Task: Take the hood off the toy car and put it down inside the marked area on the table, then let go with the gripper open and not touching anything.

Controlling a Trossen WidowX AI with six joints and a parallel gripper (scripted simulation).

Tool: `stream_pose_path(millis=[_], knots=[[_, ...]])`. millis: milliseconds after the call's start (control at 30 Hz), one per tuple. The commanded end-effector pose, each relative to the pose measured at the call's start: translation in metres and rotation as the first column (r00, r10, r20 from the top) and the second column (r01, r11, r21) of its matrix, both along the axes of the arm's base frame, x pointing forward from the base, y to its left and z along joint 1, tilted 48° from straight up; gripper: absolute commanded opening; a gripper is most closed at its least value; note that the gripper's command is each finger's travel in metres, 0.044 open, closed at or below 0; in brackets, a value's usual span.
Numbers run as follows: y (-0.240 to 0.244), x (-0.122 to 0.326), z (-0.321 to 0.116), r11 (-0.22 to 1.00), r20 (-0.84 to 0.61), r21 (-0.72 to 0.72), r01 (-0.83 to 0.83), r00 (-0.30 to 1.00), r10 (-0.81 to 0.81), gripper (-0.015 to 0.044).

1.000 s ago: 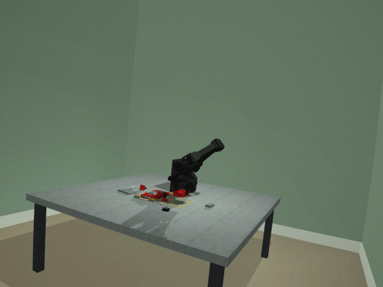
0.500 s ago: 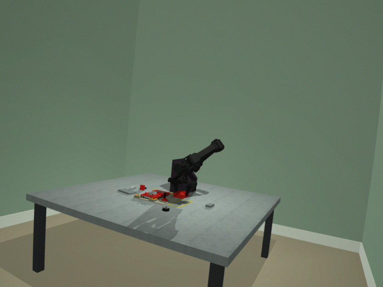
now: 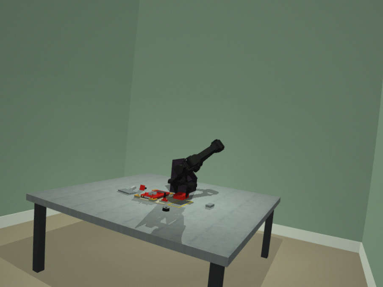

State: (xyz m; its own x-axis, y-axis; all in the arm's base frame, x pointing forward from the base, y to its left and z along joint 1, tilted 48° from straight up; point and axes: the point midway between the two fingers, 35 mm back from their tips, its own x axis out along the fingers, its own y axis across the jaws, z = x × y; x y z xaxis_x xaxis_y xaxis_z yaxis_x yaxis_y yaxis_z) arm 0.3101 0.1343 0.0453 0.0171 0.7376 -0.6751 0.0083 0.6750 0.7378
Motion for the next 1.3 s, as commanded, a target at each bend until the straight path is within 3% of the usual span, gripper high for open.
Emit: stream_pose_path(millis=[0,1267], knots=[[0.001,-0.001,-0.002,1.0,-0.004,-0.001,0.005,1.0,-0.005,0.0],[0.016,-0.002,-0.015,1.0,-0.004,0.003,0.005,1.0,-0.005,0.0]])
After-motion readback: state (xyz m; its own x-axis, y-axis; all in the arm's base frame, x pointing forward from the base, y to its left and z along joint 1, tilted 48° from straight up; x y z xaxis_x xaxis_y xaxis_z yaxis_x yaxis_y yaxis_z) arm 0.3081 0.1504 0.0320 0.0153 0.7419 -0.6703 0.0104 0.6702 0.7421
